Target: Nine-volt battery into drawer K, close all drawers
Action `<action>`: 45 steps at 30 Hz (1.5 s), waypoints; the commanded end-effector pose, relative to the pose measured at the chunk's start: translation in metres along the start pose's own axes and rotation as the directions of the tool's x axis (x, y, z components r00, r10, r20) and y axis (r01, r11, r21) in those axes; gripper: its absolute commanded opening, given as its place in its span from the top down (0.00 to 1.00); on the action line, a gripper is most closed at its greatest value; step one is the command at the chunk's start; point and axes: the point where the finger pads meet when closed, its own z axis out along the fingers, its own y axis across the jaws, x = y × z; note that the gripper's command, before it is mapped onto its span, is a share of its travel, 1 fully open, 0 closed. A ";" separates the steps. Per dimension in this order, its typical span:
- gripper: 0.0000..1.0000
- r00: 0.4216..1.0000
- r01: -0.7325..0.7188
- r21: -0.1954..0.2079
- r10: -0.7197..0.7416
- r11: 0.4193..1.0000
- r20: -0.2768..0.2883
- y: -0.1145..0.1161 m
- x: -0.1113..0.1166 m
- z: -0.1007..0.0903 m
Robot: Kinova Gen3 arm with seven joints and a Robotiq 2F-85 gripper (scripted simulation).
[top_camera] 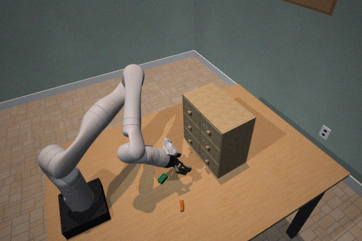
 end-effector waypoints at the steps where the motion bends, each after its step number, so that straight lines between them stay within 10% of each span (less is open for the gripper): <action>1: 0.00 1.000 0.000 0.000 0.000 1.000 -0.002 0.000 0.001 0.000; 45: 0.00 1.000 0.000 0.000 0.000 1.000 -0.002 0.000 0.011 -0.011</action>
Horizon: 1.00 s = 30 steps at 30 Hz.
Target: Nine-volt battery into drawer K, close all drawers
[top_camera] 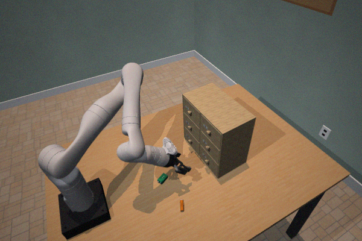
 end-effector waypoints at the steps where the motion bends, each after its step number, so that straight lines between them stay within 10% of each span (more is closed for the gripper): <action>1: 0.00 1.000 -0.001 0.002 0.001 1.000 -0.014 -0.001 0.013 -0.008; 30: 0.00 1.000 -0.001 0.002 0.001 1.000 -0.007 -0.001 0.032 -0.029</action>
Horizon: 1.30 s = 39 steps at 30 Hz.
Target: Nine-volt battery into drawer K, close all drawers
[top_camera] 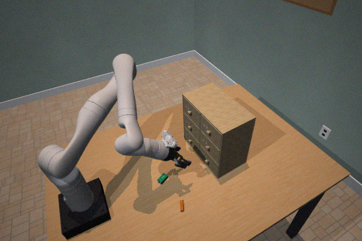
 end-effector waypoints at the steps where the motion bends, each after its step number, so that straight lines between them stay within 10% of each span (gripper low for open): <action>1: 0.00 1.000 0.000 0.001 0.000 1.000 -0.001 0.000 0.001 -0.001; 39: 0.00 0.986 0.000 0.002 0.000 1.000 0.166 -0.001 0.004 -0.028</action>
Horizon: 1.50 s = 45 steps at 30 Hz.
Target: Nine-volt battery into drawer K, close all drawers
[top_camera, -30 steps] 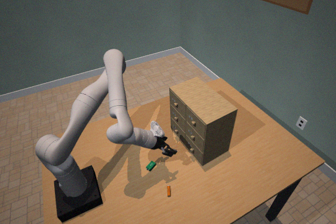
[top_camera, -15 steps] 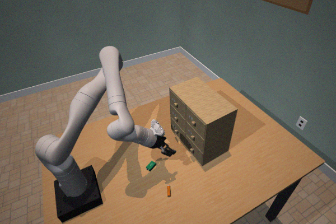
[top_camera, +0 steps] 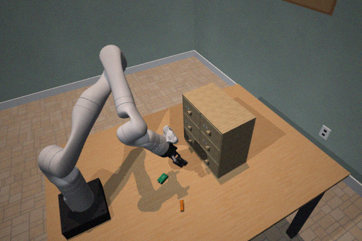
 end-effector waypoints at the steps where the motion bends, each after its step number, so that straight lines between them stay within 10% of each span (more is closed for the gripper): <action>1: 0.00 1.000 0.008 0.007 -0.008 1.000 0.005 -0.004 0.007 -0.004; 45: 0.00 0.911 0.008 0.007 -0.011 1.000 0.412 -0.003 0.002 -0.073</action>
